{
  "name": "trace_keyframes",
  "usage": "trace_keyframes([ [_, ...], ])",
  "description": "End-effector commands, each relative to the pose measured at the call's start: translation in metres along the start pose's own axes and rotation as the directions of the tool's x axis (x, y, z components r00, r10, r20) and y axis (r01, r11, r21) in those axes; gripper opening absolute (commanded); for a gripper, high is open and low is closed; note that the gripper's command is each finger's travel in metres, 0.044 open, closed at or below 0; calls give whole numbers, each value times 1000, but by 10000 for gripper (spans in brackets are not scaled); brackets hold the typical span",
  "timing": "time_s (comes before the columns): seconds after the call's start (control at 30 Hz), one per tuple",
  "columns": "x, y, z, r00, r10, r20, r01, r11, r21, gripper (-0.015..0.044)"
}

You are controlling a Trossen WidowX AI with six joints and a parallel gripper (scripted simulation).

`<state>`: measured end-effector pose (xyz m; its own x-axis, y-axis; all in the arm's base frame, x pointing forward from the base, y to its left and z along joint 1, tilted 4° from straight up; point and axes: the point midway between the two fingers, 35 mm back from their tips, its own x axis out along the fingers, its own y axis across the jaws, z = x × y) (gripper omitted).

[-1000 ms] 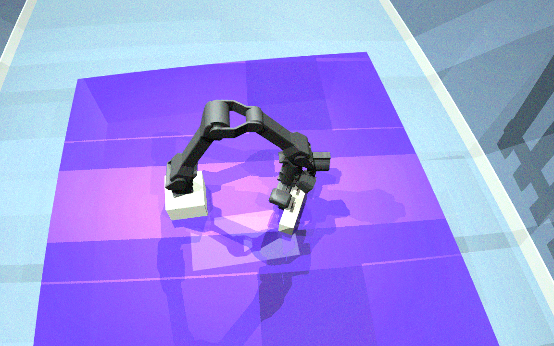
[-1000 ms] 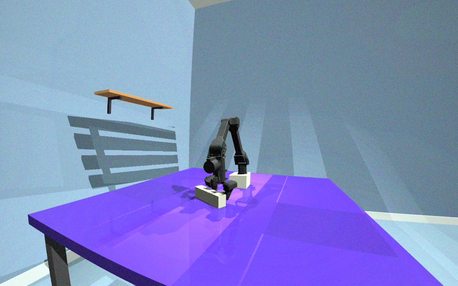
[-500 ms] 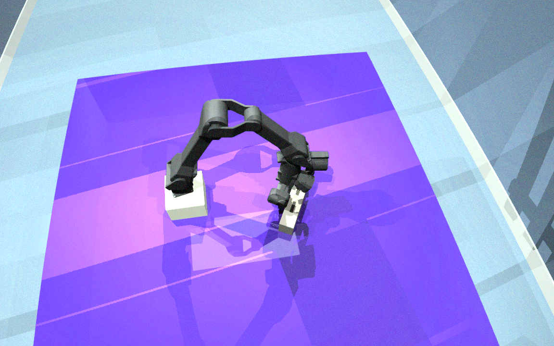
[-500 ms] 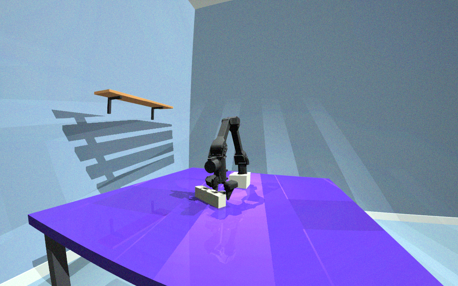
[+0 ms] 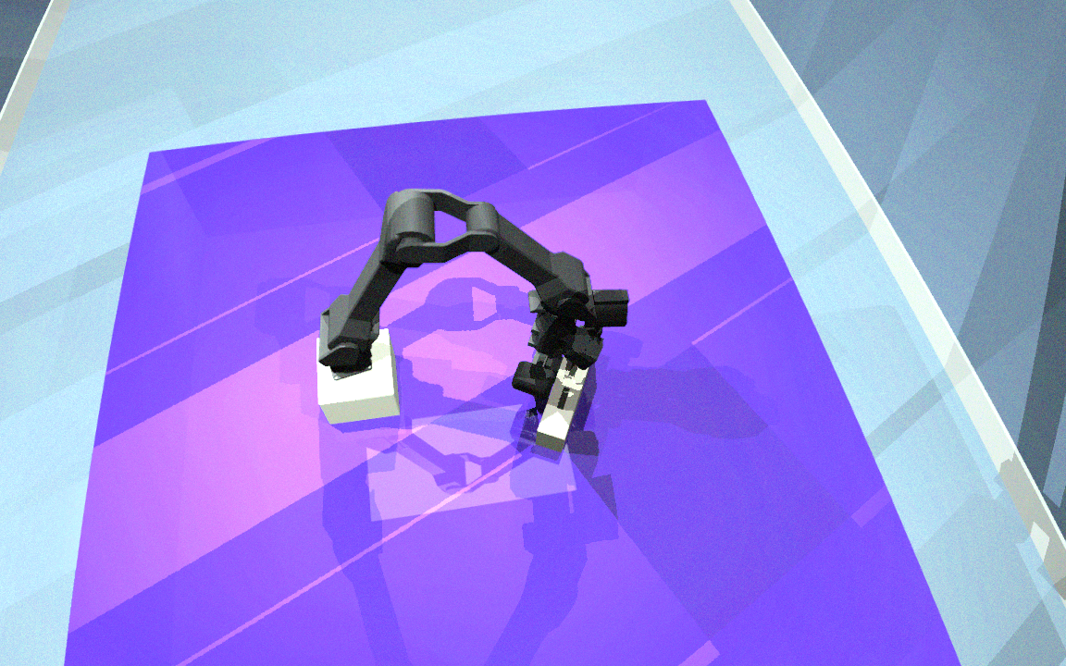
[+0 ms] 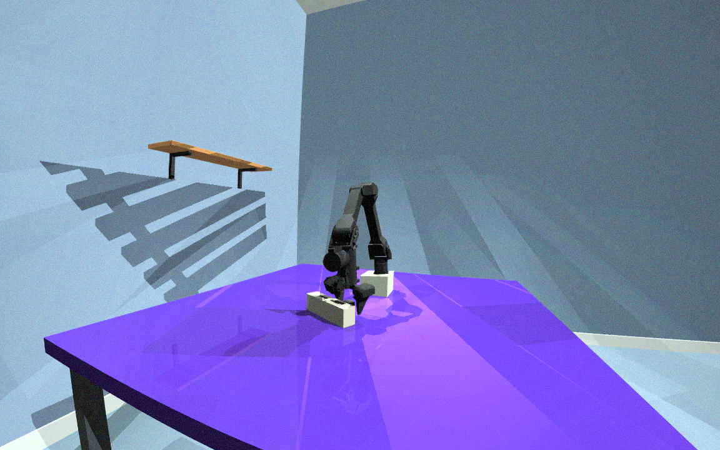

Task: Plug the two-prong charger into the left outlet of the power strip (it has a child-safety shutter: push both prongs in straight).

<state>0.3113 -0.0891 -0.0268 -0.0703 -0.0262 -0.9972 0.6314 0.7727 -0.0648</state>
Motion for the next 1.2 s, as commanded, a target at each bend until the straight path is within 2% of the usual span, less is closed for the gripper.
trace_keyframes([
  [0.0, -2, -1, -2, 1000, 0, 12, 0, 1000, 6, 440],
  [1.17, 3, 1, -40, 1000, 0, 10, 0, 1000, 6, 440],
])
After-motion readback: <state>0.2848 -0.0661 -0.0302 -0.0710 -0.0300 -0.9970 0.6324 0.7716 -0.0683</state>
